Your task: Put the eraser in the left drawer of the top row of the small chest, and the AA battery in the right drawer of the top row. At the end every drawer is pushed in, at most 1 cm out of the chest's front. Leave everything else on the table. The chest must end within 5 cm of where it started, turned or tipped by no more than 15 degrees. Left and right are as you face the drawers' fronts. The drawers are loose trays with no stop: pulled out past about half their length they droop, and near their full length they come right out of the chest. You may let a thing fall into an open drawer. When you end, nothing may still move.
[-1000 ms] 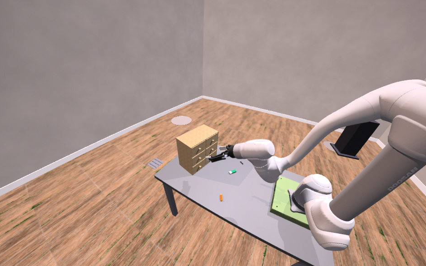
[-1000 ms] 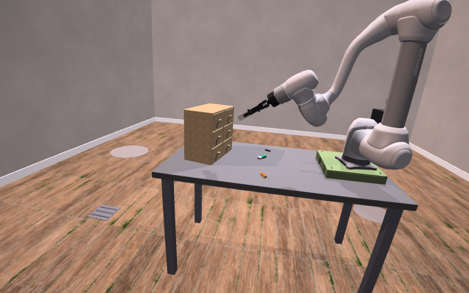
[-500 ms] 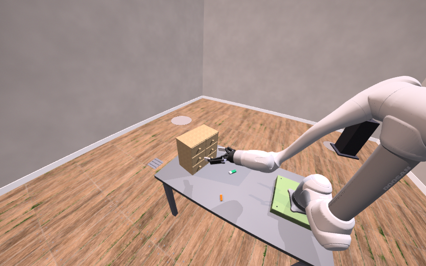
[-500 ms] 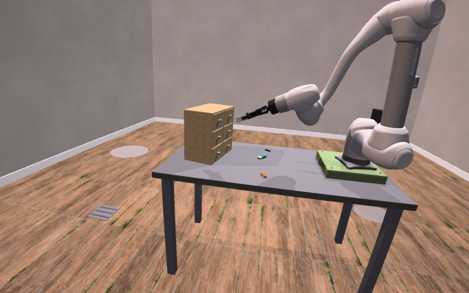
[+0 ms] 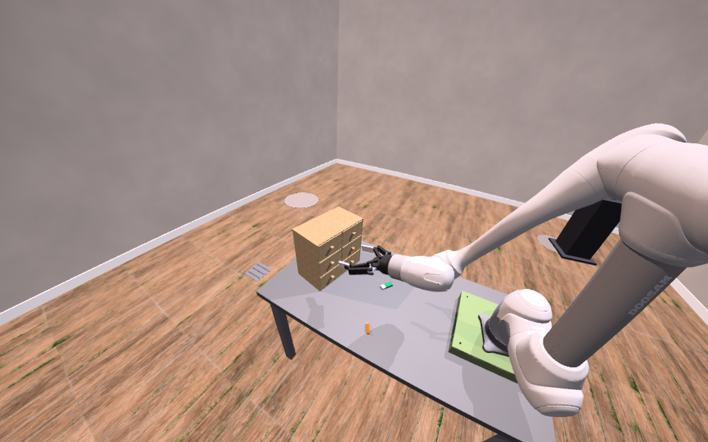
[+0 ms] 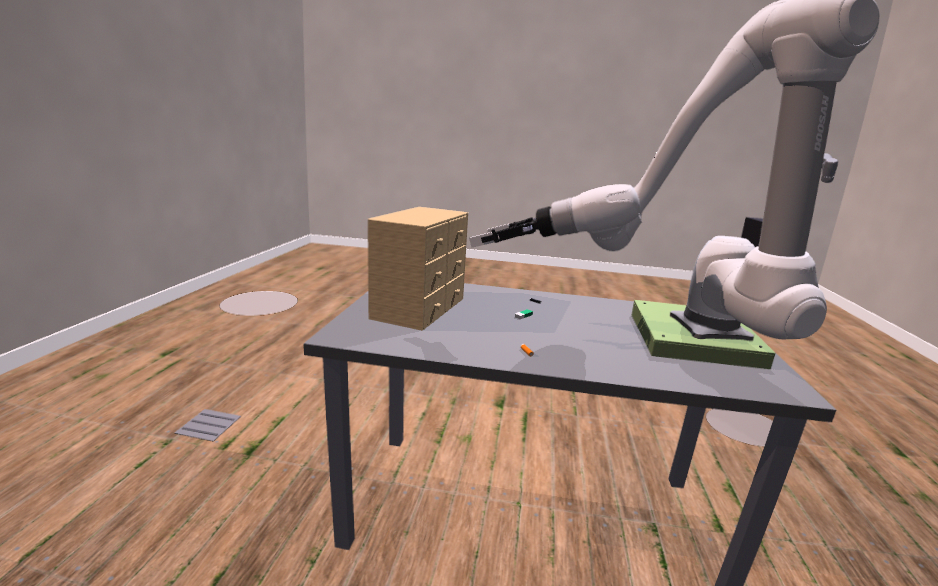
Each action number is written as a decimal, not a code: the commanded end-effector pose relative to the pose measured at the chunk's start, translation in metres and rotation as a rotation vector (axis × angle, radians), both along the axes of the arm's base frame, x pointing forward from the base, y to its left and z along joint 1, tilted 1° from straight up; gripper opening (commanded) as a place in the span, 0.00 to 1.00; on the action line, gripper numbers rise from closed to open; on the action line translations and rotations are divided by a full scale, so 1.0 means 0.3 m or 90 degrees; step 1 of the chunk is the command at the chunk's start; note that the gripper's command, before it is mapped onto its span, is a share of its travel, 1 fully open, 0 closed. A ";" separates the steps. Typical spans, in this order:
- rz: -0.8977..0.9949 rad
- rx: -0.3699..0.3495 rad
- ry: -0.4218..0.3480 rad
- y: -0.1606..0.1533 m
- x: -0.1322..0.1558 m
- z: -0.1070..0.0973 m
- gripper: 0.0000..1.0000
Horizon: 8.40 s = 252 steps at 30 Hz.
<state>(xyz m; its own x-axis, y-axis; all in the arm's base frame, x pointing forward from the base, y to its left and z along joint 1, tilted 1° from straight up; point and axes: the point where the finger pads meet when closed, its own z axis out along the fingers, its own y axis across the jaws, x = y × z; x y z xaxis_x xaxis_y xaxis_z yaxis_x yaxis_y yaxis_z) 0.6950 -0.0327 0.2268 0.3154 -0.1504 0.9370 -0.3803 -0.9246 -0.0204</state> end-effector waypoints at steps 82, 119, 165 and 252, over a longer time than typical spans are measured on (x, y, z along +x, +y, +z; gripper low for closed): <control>0.000 0.000 -0.001 -0.081 0.201 -0.068 0.20; 0.000 0.000 -0.001 -0.124 0.305 -0.069 0.20; 0.000 0.000 -0.001 -0.125 0.309 -0.069 0.08; 0.000 0.000 -0.001 -0.039 0.098 -0.068 0.08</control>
